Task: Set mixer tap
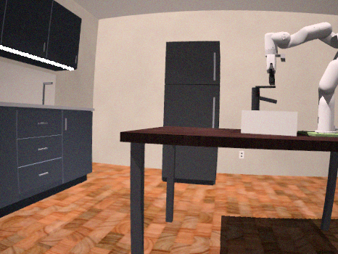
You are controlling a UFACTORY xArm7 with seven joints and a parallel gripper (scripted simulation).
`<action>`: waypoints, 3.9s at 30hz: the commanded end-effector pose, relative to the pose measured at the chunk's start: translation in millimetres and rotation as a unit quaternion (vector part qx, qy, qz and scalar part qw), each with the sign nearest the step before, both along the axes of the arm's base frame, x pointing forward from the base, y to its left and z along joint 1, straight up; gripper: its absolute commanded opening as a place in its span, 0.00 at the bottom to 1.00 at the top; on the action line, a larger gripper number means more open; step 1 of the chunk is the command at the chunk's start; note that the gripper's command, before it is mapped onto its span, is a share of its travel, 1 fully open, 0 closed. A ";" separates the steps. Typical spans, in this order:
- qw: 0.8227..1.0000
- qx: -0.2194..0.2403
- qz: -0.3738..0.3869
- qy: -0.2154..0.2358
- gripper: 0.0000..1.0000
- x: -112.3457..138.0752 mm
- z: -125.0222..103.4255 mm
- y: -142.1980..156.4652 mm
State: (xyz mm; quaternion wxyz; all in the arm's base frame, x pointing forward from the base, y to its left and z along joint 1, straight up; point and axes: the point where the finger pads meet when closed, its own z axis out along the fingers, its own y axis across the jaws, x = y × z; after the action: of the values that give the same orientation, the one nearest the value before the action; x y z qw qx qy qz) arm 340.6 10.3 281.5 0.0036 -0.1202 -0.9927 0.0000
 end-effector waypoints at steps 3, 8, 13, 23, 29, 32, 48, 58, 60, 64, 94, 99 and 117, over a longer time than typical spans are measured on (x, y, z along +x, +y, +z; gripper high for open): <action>1.000 0.000 0.000 -0.002 0.66 0.9 1.5 0.0; 1.000 0.000 0.000 -0.002 0.66 1.1 1.5 0.0; 1.000 0.000 0.000 -0.002 0.66 1.6 1.5 -0.1; 1.000 0.000 0.000 -0.002 0.66 1.8 1.5 -0.1; 1.000 0.000 0.000 -0.002 0.66 1.8 1.5 -0.1; 1.000 0.000 0.000 -0.002 0.66 1.8 1.5 -0.1; 1.000 0.000 0.000 -0.002 0.66 1.8 -1.6 -0.1; 1.000 0.000 0.000 -0.002 0.66 1.8 -7.8 -0.1; 1.000 0.000 0.000 -0.002 0.66 1.8 -9.8 -0.1; 1.000 0.000 0.000 -0.002 0.66 1.8 -14.0 0.0; 1.000 0.000 0.000 -0.002 0.66 1.7 -33.1 0.0; 1.000 0.000 0.000 -0.002 0.66 1.7 -33.4 0.0; 1.000 0.000 0.000 -0.002 0.00 1.7 -33.4 0.0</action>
State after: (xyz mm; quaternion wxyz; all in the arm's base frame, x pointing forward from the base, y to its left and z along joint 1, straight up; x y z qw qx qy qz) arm 341.3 10.3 246.5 0.0037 -0.1201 -0.9928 0.0000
